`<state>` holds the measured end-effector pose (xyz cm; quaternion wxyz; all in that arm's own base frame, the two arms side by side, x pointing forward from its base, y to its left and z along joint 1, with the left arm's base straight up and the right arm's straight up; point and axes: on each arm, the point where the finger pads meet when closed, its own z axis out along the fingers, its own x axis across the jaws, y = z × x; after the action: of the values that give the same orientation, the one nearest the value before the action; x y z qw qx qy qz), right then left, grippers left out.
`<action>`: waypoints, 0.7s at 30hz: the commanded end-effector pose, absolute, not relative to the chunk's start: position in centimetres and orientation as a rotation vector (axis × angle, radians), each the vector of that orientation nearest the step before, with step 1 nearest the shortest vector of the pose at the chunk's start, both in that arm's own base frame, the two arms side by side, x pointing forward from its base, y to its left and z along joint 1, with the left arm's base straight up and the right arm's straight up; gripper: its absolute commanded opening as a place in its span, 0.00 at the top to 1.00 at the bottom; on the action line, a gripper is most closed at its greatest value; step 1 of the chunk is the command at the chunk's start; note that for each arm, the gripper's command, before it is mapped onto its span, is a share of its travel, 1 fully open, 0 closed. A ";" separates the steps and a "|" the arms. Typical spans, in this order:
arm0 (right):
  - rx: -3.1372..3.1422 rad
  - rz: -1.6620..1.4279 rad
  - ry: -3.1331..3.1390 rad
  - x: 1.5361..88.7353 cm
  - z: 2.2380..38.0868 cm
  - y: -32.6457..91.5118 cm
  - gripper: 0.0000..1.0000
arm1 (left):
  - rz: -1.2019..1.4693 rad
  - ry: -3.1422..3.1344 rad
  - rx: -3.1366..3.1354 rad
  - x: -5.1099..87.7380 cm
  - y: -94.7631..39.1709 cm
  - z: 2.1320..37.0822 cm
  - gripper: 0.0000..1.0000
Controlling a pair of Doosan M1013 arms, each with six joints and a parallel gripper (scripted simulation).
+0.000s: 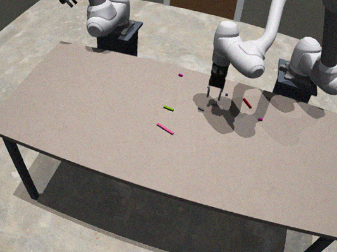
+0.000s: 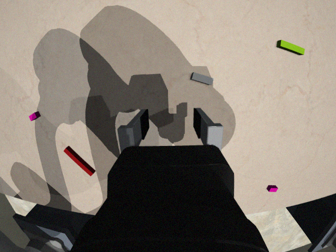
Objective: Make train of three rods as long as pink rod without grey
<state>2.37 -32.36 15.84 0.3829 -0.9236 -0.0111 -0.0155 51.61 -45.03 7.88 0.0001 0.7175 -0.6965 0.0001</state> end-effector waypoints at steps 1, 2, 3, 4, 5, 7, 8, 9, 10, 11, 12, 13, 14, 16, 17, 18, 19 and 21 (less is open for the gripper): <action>-2.356 -0.040 -0.028 2.4 15.9 -32.4 0.00 | 0.003 -2.206 2.237 51.7 -45.2 8.0 0.00; -2.356 -0.040 -0.028 2.4 15.9 -32.4 0.00 | 0.003 -2.222 2.221 51.8 -45.3 8.0 0.00; -2.356 -0.040 -0.028 2.4 15.9 -32.4 0.00 | 0.003 -2.245 2.198 51.9 -45.4 8.0 0.00; -2.356 -0.040 -0.028 2.4 15.9 -32.4 0.00 | 0.003 -2.274 2.168 52.1 -45.6 8.0 0.00; -2.356 -0.040 -0.028 2.4 15.9 -32.4 0.00 | 0.003 -2.311 2.129 52.3 -45.8 8.0 0.00; -2.356 -0.040 -0.028 2.4 15.9 -32.4 0.00 | 0.003 -2.404 2.023 52.7 -46.5 8.1 0.00; -2.356 -0.040 -0.028 2.4 15.9 -32.4 0.00 | 0.003 -2.442 1.977 52.9 -46.7 8.1 0.00; -2.356 -0.040 -0.028 2.4 15.9 -32.4 0.00 | 0.003 -2.467 1.945 53.1 -46.9 8.1 0.00; -2.356 -0.040 -0.028 2.4 15.9 -32.4 0.00 | 0.003 -2.496 1.908 53.2 -47.1 8.1 0.00; -2.356 -0.040 -0.028 2.4 15.9 -32.4 0.00 | 0.003 -2.526 1.869 53.4 -47.4 8.1 0.00; -2.356 -0.040 -0.028 2.4 15.9 -32.4 0.00 | 0.003 -2.555 1.829 53.5 -47.6 8.1 0.00; -2.356 -0.040 -0.028 2.4 15.9 -32.4 0.00 | 0.003 -2.583 1.789 53.7 -47.8 8.1 0.00; -2.356 -0.040 -0.028 2.4 15.9 -32.4 0.00 | 0.003 -2.611 1.748 53.8 -48.0 8.1 0.00; -2.356 -0.040 -0.028 2.4 15.9 -32.4 0.00 | 0.003 -2.611 1.748 53.8 -48.0 8.1 0.00; -2.356 -0.040 -0.028 2.4 15.9 -32.4 0.00 | 0.003 -2.678 1.644 54.1 -48.5 8.2 0.00; -2.356 -0.040 -0.028 2.4 15.9 -32.4 0.00 | 0.003 -2.709 1.593 54.3 -48.8 8.2 0.00; -2.356 -0.040 -0.028 2.4 15.9 -32.4 0.00 | 0.003 -2.727 1.561 54.4 -48.9 8.2 0.00; -2.356 -0.040 -0.028 2.4 15.9 -32.4 0.00 | 0.003 -2.772 1.480 54.7 -49.3 8.2 0.00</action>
<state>2.37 -32.36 15.84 0.3829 -0.9236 -0.0111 -0.0155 54.02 -48.45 8.06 -0.0057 0.5298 -0.8481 0.0003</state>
